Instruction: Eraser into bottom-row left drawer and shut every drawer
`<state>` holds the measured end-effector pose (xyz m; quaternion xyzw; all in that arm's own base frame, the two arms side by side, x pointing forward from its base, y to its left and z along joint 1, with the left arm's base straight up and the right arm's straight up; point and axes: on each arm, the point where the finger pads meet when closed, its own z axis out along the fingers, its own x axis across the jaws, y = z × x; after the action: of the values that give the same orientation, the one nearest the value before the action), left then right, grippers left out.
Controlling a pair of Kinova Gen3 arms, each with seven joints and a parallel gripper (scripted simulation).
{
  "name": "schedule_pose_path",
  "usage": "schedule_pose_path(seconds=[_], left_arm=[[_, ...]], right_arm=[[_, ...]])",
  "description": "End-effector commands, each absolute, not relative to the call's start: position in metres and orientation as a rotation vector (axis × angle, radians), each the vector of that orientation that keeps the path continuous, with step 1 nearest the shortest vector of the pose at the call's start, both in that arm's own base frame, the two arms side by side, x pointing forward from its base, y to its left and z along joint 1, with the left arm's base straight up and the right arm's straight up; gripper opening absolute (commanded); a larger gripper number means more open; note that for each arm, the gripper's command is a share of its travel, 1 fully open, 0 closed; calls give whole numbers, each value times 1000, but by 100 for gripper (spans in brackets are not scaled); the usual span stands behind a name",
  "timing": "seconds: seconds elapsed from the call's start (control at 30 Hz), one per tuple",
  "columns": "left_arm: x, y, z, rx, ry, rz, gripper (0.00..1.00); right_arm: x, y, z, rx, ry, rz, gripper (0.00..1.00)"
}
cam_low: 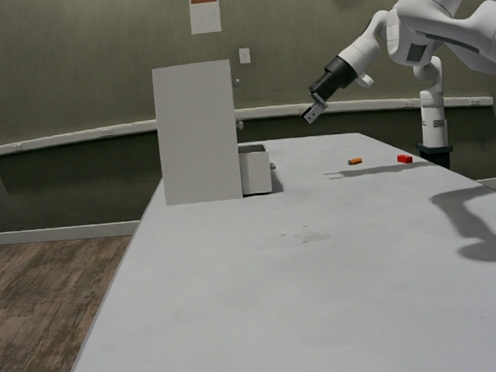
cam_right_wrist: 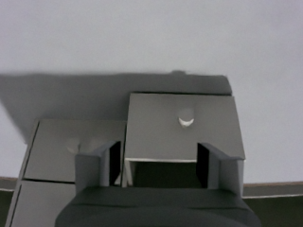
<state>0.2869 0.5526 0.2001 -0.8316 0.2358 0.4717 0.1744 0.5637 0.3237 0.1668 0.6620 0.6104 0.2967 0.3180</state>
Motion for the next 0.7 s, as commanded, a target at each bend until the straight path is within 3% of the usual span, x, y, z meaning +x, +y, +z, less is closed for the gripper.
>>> schedule_pose_path(seconds=[0.0, 0.67], left_arm=[[287, 553, 202, -2356, 667, 1335, 100], [287, 553, 202, -2356, 667, 1335, 100]], right_arm=[[564, 325, 173, 1802, 1657, 716, 100], [564, 325, 186, 2064, 1896, 406, 100]])
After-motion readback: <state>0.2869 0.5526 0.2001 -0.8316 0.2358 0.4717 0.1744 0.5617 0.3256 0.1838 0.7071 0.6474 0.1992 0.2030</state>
